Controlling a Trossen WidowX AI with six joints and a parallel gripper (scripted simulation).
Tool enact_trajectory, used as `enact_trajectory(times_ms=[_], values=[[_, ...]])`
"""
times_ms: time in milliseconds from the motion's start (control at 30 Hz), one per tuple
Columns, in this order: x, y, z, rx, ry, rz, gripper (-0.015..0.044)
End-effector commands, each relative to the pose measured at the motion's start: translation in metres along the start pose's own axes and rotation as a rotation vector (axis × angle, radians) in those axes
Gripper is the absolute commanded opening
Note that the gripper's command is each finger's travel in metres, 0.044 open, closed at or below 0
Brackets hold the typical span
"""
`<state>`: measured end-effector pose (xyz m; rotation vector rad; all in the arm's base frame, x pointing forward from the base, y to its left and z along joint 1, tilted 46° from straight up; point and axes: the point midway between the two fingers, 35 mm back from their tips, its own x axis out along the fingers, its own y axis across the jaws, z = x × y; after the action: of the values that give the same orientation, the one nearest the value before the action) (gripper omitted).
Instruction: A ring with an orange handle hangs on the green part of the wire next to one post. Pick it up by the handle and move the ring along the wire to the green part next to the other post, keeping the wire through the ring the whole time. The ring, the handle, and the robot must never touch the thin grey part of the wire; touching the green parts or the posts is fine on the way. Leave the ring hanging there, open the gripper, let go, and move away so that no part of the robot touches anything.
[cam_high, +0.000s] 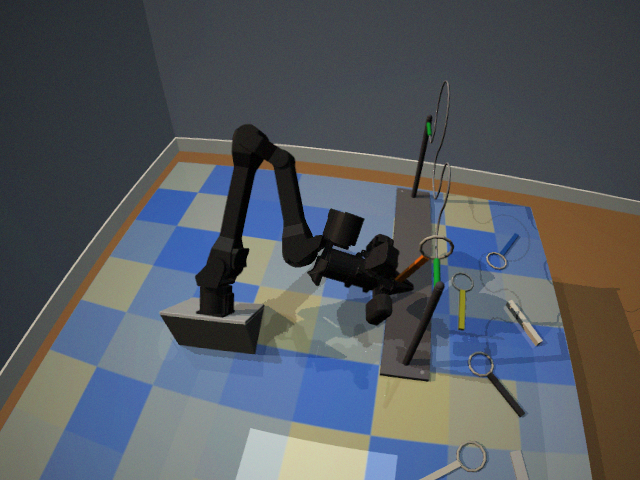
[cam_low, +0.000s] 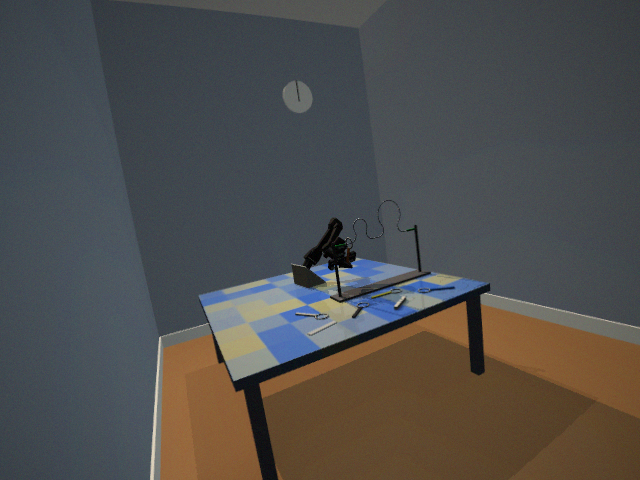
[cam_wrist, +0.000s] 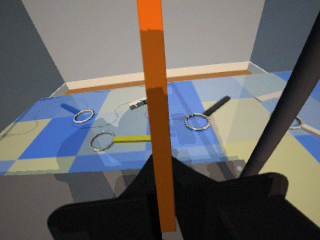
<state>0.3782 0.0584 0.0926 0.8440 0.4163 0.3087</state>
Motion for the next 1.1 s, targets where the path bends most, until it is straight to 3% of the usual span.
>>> enact_trajectory(times_ms=[0, 1067], values=[[0.000, -0.007, -0.002, -0.012, 0.008, -0.009, -0.0150], [-0.005, -0.042, -0.001, -0.028, 0.007, -0.017, -0.0150]])
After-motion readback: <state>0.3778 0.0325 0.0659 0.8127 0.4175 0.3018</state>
